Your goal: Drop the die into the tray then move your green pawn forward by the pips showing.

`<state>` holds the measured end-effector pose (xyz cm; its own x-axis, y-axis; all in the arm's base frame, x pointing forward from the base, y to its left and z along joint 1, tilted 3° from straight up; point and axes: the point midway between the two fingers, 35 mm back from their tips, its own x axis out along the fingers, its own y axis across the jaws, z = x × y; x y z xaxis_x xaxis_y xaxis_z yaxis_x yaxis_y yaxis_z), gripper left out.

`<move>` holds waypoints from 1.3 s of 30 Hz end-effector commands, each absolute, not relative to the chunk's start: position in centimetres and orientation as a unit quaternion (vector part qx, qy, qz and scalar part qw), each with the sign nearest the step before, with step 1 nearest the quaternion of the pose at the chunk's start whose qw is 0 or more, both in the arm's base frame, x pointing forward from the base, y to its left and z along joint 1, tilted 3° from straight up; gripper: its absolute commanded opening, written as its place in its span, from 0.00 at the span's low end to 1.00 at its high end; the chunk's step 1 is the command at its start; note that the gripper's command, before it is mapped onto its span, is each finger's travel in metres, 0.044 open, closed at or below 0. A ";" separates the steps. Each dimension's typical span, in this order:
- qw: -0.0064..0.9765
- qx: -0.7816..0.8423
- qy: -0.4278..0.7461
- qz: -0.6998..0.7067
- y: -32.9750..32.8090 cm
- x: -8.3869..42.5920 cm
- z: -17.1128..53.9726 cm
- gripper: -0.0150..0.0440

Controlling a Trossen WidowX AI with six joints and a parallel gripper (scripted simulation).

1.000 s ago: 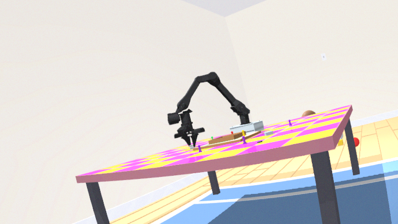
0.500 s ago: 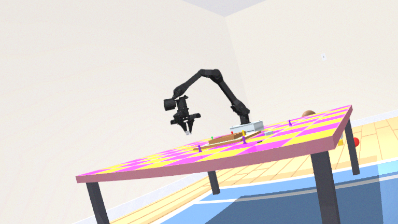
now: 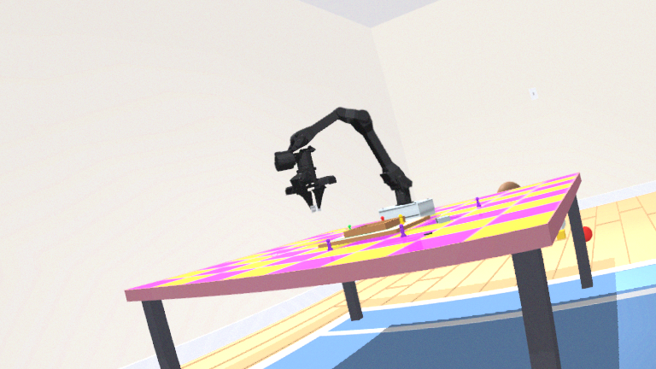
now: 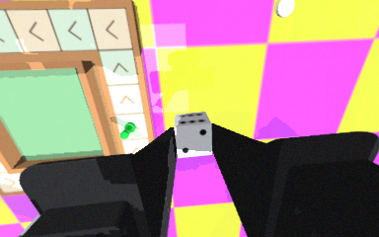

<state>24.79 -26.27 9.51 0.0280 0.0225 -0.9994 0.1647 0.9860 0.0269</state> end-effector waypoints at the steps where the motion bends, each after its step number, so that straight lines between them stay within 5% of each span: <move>1: 0.714 0.068 0.695 -0.050 -23.8 25.8 9.3 0.25; 30: 0.713 0.086 0.694 -0.054 -6.6 27.0 6.6 0.25; 39: 0.752 0.085 0.651 -0.060 -5.9 27.1 6.0 0.25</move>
<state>27.18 -6.09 6.24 0.0808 0.0281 -0.9963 0.1956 0.9797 0.0435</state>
